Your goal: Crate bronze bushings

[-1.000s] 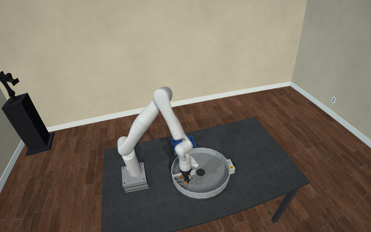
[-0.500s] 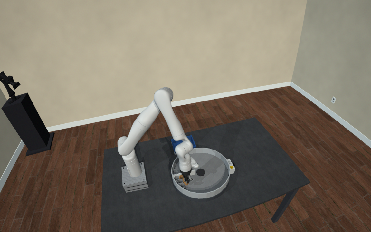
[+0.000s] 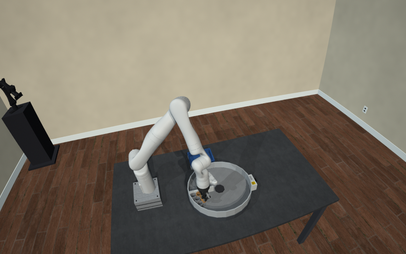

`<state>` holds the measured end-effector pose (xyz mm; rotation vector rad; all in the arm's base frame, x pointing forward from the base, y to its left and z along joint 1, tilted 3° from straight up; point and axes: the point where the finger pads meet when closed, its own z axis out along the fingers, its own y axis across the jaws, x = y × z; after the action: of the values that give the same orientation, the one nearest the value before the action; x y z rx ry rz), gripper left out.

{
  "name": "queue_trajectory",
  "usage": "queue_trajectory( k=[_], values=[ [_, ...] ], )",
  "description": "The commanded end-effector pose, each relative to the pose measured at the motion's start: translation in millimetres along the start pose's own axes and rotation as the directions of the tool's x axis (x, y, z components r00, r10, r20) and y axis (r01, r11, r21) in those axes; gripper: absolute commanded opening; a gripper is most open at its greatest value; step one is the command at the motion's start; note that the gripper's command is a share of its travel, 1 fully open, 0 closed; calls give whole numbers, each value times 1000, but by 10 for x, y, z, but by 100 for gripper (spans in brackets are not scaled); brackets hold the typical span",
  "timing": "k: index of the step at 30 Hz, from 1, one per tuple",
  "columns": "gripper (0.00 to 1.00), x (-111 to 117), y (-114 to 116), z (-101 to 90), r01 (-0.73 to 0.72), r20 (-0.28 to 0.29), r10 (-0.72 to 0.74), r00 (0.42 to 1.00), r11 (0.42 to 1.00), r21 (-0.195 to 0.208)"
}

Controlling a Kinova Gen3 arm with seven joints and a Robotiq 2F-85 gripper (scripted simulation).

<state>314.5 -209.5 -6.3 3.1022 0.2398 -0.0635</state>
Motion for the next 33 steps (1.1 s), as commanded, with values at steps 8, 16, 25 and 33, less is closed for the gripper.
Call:
queue_trajectory(
  k=[8,16,25,33],
  values=[
    [0,1,4,-3,-1,-1,1,1000,1000,-1],
    [0,1,4,-3,-1,-1,1,1000,1000,-1],
    [0,4,32,-8,-3,-2,3,1000,1000,-6],
    [0,4,32,-8,-3,-2,3,1000,1000,-6]
  ],
)
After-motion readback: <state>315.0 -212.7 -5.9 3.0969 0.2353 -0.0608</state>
